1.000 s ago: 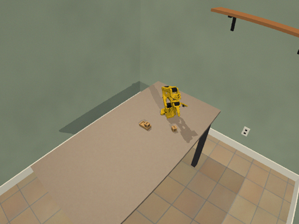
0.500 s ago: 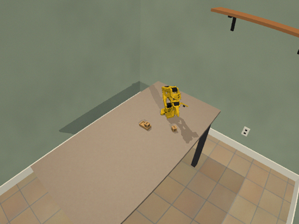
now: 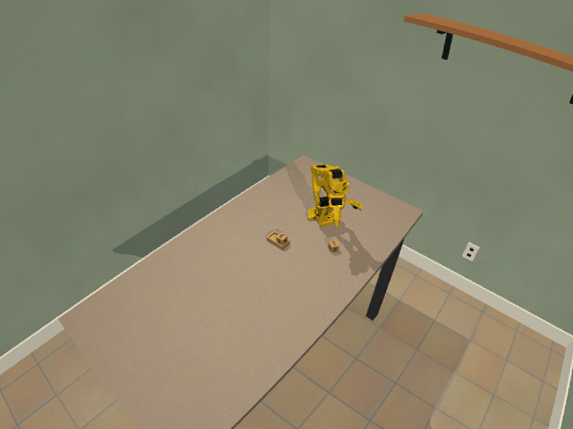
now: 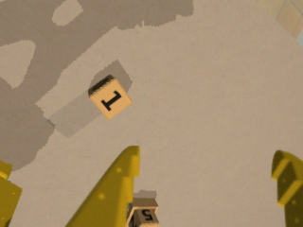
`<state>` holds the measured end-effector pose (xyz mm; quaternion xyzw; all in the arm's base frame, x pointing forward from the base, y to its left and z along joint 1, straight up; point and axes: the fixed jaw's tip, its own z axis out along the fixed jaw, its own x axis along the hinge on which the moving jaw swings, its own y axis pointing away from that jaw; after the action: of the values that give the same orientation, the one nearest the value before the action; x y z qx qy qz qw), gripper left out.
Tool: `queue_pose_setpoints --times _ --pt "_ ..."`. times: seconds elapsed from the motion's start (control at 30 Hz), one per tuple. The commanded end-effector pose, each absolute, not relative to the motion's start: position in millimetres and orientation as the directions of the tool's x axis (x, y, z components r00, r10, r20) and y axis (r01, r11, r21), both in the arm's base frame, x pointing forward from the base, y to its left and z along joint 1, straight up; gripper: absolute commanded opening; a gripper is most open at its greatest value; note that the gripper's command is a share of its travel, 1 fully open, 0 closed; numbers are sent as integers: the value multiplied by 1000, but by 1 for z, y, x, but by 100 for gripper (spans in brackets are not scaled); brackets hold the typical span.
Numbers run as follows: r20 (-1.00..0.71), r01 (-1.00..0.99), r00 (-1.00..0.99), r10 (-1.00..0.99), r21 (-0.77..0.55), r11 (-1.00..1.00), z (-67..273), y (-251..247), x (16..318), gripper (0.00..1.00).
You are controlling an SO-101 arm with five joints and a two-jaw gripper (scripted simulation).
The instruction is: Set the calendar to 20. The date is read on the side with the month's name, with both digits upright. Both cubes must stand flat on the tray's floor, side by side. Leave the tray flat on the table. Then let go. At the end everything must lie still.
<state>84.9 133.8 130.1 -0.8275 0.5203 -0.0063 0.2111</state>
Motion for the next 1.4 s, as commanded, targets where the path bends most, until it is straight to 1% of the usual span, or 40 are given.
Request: queue_pose_setpoints --times 0.0,0.17,0.37,0.43,0.63,0.8,0.93,1.37 --pt "-263 -913 343 -902 -321 -253 136 140 84 35" --pt "-298 -968 153 -942 -239 -82 134 145 83 35" --pt "-312 -981 -77 -947 -144 127 132 152 82 35" --pt "-312 -981 -77 -947 -144 127 132 152 82 35" --pt "-302 -949 -275 -913 -67 308 130 157 82 35" --pt "-285 -905 -401 -871 -22 424 129 161 82 35" --pt "-272 -872 -471 -839 1 489 128 163 82 35" --pt "-255 -827 -549 -796 26 562 126 165 82 35"
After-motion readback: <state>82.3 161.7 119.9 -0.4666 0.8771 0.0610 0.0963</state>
